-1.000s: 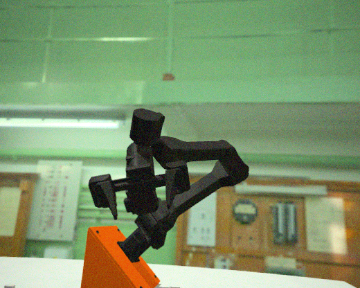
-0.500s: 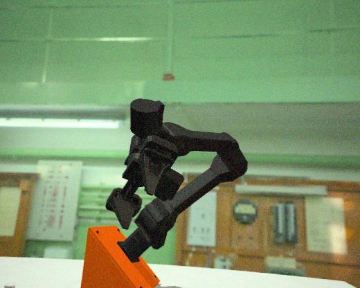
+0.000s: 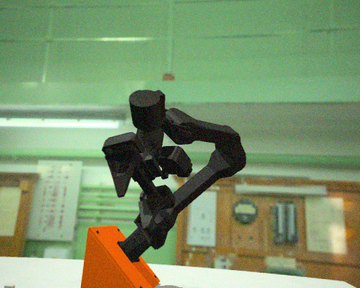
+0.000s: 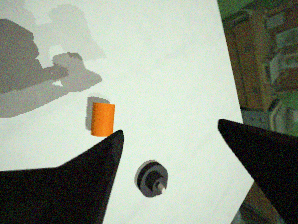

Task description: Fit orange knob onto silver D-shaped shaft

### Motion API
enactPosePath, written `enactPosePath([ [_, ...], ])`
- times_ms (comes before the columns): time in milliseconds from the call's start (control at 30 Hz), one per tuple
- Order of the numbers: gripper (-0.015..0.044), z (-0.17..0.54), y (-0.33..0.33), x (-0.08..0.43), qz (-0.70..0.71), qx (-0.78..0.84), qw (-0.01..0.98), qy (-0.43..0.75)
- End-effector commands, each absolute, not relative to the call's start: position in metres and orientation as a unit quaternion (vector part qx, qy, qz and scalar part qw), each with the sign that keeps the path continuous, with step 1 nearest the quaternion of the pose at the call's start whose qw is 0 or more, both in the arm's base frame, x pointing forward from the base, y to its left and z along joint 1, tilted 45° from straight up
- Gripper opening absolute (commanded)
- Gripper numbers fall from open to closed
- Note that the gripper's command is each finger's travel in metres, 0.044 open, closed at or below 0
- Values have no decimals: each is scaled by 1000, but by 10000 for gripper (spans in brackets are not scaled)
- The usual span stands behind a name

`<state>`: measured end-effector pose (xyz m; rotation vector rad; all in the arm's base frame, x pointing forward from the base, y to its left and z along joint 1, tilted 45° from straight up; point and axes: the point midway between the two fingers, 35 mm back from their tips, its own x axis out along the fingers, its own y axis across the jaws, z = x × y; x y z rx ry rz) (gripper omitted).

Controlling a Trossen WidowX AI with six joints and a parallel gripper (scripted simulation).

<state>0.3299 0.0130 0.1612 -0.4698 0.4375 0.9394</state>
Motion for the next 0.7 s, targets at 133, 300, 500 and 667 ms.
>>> enactPosePath([
  [133, 440, 158, 14, 338, 228, 226, 785, 530],
  [300, 440, 159, 15, 337, 144, 320, 735, 580],
  [500, 440, 161, 17, 334, 30, 417, 659, 625],
  [667, 440, 163, 18, 331, -70, 487, 588, 643],
])
